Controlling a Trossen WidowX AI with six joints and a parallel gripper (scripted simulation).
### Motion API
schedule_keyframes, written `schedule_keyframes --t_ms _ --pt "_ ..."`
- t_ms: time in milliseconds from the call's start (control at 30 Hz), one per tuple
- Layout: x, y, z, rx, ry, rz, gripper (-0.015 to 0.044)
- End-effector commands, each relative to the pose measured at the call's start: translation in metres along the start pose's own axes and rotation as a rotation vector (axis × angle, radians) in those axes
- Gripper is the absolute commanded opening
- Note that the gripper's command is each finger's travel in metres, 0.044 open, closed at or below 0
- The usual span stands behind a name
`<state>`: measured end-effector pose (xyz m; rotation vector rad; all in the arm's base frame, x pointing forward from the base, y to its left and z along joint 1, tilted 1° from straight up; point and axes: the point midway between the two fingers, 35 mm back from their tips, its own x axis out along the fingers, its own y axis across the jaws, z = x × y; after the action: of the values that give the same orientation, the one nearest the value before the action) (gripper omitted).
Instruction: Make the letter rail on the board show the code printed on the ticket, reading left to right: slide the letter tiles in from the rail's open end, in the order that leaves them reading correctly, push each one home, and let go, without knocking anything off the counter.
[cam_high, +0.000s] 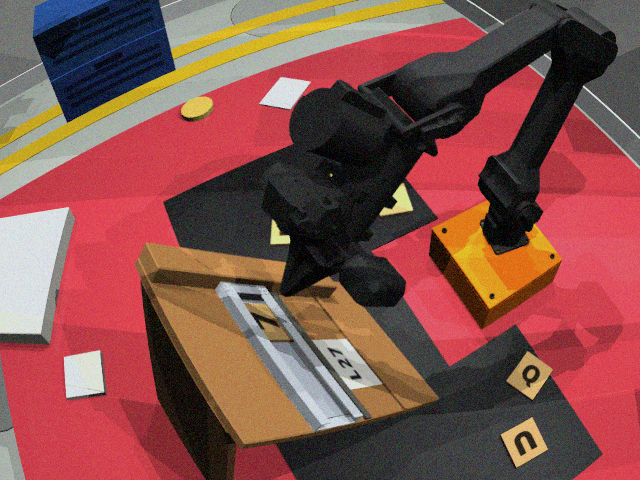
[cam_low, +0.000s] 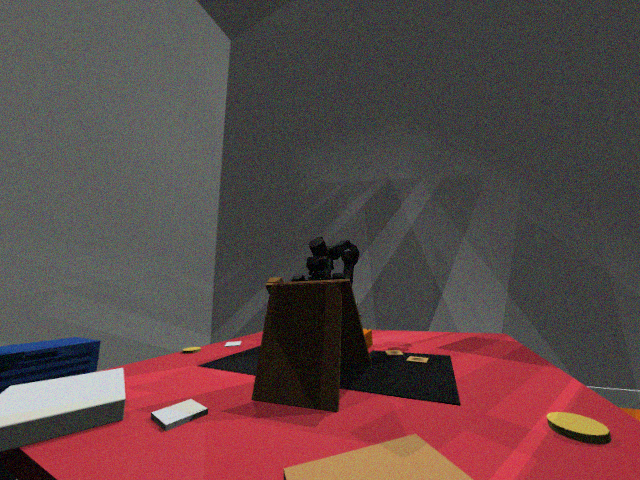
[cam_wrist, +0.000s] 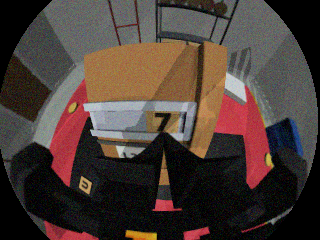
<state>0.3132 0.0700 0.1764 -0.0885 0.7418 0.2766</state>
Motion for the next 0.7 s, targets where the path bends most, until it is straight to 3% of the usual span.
schedule_keyframes --t_ms 0,467,667 --pt "0.004 0.004 0.006 0.009 0.072 0.006 0.0" --pt "0.016 0.034 0.022 -0.002 0.634 0.004 0.0" --pt "0.016 0.036 0.022 -0.005 0.66 0.002 0.0"
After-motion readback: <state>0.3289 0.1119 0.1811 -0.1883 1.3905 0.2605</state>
